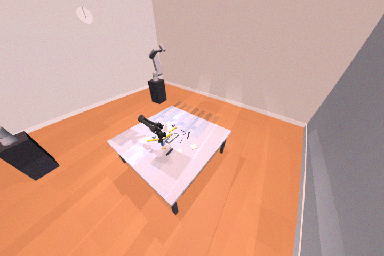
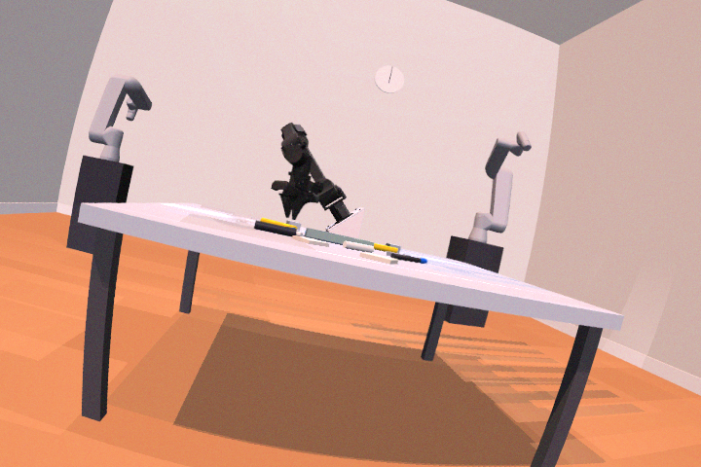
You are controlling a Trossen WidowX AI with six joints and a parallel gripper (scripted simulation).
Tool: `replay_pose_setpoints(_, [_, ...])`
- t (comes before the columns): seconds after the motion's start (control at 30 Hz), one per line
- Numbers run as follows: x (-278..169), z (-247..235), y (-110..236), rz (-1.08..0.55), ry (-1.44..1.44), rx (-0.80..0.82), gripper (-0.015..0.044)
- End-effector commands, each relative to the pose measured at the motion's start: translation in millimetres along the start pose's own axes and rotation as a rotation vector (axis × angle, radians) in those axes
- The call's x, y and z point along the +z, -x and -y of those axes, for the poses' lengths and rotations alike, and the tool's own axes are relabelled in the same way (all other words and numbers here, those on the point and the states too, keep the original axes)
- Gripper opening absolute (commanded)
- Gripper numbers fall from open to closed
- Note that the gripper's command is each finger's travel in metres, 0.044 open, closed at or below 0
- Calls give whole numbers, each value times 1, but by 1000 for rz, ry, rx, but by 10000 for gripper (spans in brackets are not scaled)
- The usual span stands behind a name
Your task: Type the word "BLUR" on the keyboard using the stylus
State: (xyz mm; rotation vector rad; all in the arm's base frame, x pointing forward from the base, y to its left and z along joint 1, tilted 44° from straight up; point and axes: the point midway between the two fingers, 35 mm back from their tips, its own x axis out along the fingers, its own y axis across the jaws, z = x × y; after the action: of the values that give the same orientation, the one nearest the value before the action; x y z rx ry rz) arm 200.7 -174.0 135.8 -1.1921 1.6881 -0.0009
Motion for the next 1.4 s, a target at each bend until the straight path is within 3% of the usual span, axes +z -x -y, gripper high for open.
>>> replay_pose_setpoints(0.0, [-5,-11,-4,127,1057,396,150])
replay_pose_setpoints(0.37, [-12,-15,1,388,1659,589,150])
replay_pose_setpoints(1.37, [-12,-15,-6,390,1663,590,150])
